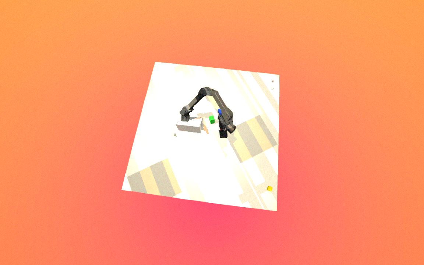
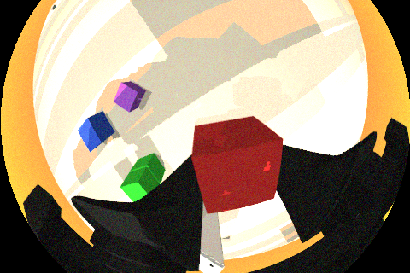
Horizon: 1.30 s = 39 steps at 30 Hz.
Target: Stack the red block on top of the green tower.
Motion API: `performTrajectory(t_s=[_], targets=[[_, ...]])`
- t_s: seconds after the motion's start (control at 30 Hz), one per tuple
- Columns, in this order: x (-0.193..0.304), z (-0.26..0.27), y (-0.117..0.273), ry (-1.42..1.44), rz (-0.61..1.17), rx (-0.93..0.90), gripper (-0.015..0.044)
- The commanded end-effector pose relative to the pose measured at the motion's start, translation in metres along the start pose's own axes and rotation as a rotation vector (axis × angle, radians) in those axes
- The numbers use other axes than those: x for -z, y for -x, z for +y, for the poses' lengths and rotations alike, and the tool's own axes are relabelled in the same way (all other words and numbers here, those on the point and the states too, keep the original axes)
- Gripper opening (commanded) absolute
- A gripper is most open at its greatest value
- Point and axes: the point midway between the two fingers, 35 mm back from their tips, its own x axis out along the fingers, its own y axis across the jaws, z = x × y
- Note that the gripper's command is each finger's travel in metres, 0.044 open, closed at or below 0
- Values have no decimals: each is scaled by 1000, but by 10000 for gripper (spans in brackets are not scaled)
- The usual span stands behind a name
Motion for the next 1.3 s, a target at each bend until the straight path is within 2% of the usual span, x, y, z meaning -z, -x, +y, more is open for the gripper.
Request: performTrajectory(t_s=[0.0, 1.0, 1.27], targets=[[5, 17, 3, -1, 1, 2, 0], [77, 126, -3, -8, 5, -4, 0], [82, 128, -13, -6, 5, -6, 0]])
